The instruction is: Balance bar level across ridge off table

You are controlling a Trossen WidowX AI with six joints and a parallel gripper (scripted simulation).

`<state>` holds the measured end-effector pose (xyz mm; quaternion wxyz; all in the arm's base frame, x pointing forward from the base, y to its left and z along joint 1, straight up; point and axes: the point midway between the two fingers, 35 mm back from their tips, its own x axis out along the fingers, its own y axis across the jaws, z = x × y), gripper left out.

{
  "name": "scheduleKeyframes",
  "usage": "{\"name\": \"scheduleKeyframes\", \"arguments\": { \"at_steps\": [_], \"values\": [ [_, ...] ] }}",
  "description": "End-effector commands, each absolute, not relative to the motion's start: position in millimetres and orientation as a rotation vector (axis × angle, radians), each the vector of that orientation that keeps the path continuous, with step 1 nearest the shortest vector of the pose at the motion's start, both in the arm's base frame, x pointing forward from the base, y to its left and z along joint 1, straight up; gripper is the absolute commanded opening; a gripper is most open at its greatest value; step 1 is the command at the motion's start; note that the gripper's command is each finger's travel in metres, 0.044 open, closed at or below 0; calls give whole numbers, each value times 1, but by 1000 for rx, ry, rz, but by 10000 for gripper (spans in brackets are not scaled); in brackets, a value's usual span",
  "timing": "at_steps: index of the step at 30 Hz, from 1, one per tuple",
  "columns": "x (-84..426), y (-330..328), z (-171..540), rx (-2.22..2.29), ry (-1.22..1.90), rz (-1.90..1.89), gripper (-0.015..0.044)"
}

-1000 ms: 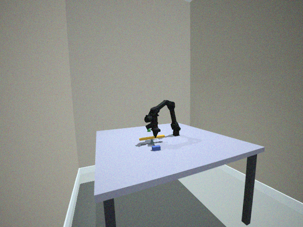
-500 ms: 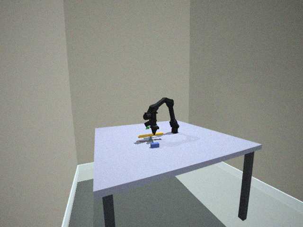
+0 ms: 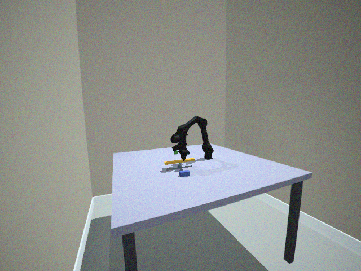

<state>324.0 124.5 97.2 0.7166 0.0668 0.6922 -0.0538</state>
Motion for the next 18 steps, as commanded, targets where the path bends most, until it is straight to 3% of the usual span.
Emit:
{"name": "scheduleKeyframes", "arguments": {
  "at_steps": [1, 18],
  "values": [
    [324, 124, 96, 150, 1533, -124, 0],
    [324, 124, 94, 150, 1533, -124, 0]
  ]
}}
